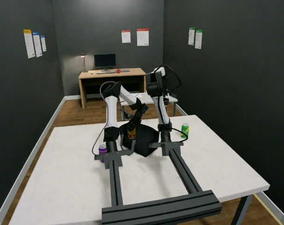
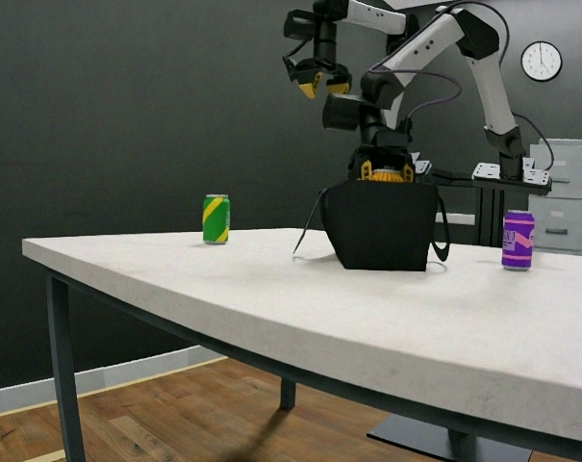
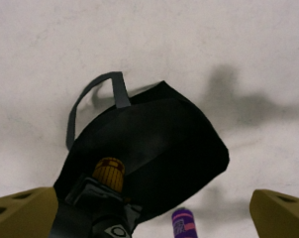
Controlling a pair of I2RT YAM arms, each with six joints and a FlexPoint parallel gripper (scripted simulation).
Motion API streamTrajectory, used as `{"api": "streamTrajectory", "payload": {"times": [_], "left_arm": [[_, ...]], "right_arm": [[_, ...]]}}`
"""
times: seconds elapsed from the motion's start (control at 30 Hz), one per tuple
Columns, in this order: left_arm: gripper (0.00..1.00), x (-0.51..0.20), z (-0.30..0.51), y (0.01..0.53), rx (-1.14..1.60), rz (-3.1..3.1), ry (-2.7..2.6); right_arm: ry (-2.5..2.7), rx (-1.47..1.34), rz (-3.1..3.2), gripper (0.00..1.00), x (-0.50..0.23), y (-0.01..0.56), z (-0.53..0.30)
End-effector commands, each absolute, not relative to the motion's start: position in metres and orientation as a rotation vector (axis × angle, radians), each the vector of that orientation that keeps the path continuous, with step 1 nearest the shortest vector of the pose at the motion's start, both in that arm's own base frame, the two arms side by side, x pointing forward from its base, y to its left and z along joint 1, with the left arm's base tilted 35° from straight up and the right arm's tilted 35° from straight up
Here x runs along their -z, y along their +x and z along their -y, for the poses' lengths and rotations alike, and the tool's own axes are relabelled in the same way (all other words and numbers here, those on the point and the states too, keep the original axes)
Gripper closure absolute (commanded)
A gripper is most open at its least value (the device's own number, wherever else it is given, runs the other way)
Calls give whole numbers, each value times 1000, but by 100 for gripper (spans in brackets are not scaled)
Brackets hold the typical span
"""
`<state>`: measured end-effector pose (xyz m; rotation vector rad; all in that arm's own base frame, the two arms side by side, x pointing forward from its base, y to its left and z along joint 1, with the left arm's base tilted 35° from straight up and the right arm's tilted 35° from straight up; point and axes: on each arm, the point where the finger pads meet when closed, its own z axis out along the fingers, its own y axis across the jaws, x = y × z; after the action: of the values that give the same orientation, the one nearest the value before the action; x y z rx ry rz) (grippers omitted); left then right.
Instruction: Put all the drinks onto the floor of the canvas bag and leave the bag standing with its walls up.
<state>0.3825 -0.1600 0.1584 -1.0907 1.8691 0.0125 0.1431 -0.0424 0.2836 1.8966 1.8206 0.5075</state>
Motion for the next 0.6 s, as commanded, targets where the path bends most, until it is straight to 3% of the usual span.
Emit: {"api": "streamTrajectory", "payload": {"times": [0.0, 0.43, 0.57], "left_arm": [[33, -172, 161, 390, 24, -1821, -1088], [33, -138, 155, 396, -42, -1852, -1075], [33, -155, 160, 402, 22, -1821, -1087]], "right_arm": [[1865, -509, -1800, 0, -294, 145, 43], [1865, -509, -1800, 0, -294, 145, 43], [1865, -509, -1800, 0, -294, 145, 43]]}}
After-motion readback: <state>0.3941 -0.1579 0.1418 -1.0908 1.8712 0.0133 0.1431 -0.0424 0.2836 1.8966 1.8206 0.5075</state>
